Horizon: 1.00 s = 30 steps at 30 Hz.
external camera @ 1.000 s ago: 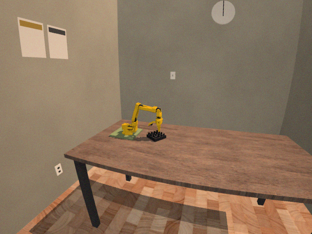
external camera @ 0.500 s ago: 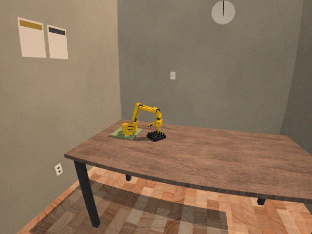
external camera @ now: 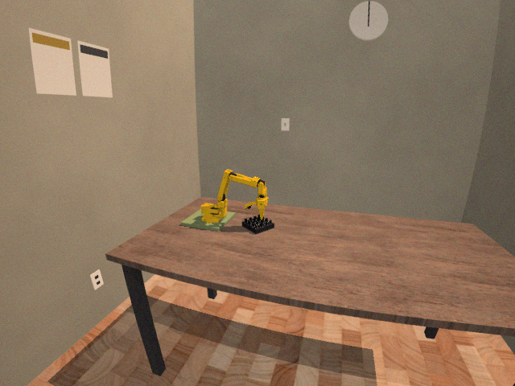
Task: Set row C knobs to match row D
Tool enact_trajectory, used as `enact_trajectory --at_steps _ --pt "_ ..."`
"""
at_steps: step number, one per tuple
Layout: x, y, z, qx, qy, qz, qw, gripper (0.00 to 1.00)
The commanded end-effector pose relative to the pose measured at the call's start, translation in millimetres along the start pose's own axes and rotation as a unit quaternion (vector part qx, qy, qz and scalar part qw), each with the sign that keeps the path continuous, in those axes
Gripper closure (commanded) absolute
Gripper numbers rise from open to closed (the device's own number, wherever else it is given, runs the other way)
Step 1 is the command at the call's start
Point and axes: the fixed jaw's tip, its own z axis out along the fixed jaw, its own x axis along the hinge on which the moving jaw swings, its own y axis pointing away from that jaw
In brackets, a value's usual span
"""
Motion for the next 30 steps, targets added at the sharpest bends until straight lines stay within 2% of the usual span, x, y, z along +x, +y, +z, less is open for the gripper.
enact_trajectory --at_steps 1,30 --pt "-2.0 -1.8 2.0 0.001 -0.004 -0.002 1.000 0.90" --pt "-0.7 -1.7 -2.0 0.001 -0.004 -0.002 1.000 0.90"
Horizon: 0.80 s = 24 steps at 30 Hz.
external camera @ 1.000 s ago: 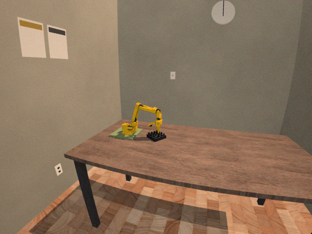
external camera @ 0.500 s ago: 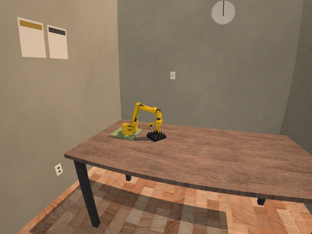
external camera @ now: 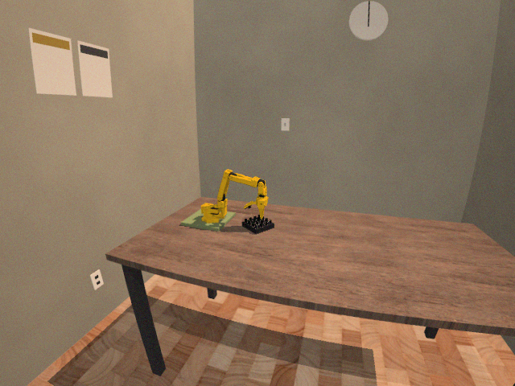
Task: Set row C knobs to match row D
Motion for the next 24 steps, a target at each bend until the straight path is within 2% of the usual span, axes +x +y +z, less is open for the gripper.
enact_trajectory --at_steps 1,24 --pt "-0.5 -1.6 -0.6 0.001 -0.002 -0.002 1.000 0.90" --pt "1.0 -1.5 -3.2 0.001 -0.002 -0.002 1.000 0.90"
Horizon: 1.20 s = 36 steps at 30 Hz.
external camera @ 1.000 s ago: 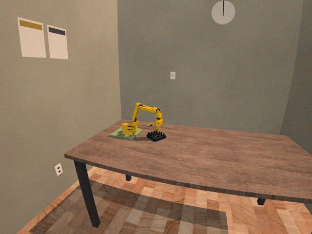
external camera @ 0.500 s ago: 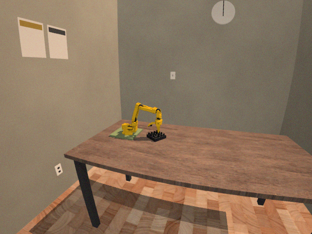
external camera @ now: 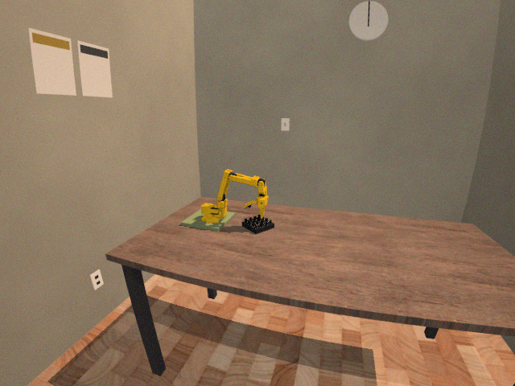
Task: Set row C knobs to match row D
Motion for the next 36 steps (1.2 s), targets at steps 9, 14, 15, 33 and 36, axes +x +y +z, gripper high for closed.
enact_trajectory --at_steps 9,14,15,33,36 --pt "-1.0 -1.7 0.7 0.001 -0.007 -0.002 1.000 0.90" --pt "-1.0 -1.7 0.7 0.001 -0.007 -0.002 1.000 0.90" --pt "-1.0 -1.7 0.7 0.001 -0.007 -0.002 1.000 0.90" --pt "-0.7 -1.7 9.4 0.001 -0.007 -0.002 1.000 0.90" --pt "-0.8 -1.7 13.7 0.001 -0.007 -0.002 1.000 0.90"
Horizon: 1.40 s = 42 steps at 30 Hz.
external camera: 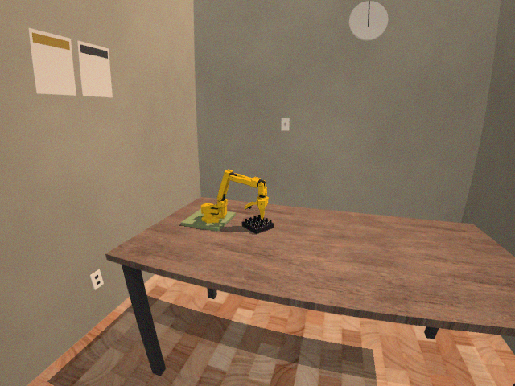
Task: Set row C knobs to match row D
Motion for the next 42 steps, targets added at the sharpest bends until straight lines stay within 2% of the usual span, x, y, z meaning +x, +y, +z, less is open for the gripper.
enact_trajectory --at_steps 1,12,42 --pt "-2.0 -1.8 9.8 0.002 -0.009 -0.002 1.000 0.90" --pt "-2.5 -1.9 17.9 0.002 -0.009 -0.002 1.000 0.90" --pt "-4.0 -2.1 21.2 0.002 -0.009 -0.002 1.000 0.90"
